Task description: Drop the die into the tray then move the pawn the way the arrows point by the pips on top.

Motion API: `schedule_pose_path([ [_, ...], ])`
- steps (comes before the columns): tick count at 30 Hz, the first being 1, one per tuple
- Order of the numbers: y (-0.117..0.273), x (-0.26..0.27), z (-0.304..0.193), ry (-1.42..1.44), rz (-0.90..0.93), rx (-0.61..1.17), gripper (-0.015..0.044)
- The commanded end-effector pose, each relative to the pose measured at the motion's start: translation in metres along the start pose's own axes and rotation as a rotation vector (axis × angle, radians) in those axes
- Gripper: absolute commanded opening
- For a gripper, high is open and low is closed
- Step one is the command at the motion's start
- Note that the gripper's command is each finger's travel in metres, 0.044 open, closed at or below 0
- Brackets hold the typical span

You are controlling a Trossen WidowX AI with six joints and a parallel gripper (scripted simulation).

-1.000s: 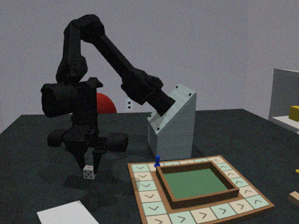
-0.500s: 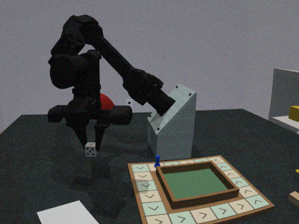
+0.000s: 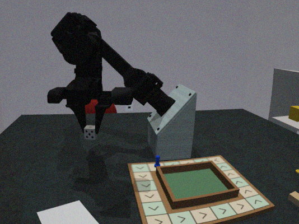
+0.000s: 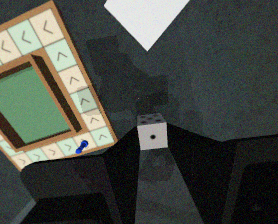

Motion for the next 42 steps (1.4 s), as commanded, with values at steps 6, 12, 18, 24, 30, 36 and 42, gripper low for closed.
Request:
schedule_pose_path([
  [6, -0.007, 0.036, 0.021, 0.274, 0.015, 0.000, 0.0000],
  [12, -0.011, 0.062, 0.031, 0.444, 0.024, -0.005, 0.0000],
  [18, -0.014, 0.089, 0.039, 0.638, 0.029, -0.008, 0.0000],
  [24, -0.019, 0.116, 0.044, 0.847, 0.031, -0.010, 0.0000],
  [30, -0.023, 0.144, 0.046, 1.055, 0.029, -0.010, 0.0000],
  [36, -0.027, 0.172, 0.045, 1.263, 0.026, -0.009, 0.0000],
  [42, -0.033, 0.199, 0.041, 1.471, 0.020, -0.006, 0.0000],
])
Point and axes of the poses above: the point midway between the two fingers, 35 mm back from their tips, its own y axis back along the fingers, its own x axis across the jaws, z = x × y, the point moved 5 cm from there along y, back along the fingers, and after that the axes turned 2 degrees about y, right-handed, at the moved point
